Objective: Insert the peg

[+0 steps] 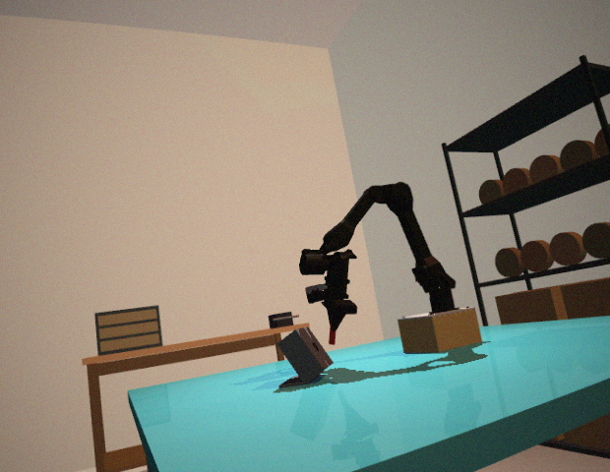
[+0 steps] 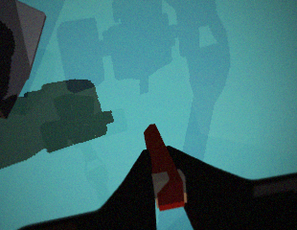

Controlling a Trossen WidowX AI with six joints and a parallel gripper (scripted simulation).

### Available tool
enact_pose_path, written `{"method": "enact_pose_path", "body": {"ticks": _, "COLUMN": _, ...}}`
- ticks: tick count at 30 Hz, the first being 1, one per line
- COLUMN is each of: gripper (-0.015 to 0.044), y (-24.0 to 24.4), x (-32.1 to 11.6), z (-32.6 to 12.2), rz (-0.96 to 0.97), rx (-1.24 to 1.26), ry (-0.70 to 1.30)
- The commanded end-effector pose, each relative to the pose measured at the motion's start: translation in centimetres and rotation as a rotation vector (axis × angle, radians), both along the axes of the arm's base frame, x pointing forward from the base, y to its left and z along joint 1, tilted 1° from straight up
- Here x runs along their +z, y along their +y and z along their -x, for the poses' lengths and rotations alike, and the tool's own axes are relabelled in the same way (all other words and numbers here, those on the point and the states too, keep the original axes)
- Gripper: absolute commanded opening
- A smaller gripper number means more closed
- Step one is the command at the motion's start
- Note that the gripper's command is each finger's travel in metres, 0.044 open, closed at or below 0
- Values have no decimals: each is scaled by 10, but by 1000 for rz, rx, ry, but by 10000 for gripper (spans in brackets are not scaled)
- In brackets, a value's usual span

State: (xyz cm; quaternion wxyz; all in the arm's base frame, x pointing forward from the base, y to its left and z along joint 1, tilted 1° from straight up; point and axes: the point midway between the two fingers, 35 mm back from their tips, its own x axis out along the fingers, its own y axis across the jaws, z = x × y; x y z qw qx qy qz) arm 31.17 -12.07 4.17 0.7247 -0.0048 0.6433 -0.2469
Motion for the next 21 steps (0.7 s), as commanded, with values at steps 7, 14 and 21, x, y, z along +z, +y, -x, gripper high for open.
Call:
{"method": "enact_pose_path", "body": {"ticks": 7, "gripper": 0, "y": 7, "x": -1, "z": -5, "rz": 41, "rx": 120, "ry": 33}}
{"method": "enact_pose_path", "body": {"ticks": 14, "gripper": 0, "y": 13, "x": -2, "z": -8, "rz": 70, "rx": 209, "ry": 58}}
{"method": "enact_pose_path", "body": {"ticks": 21, "gripper": 0, "y": 19, "x": -2, "z": -11, "rz": 101, "rx": 296, "ry": 83}}
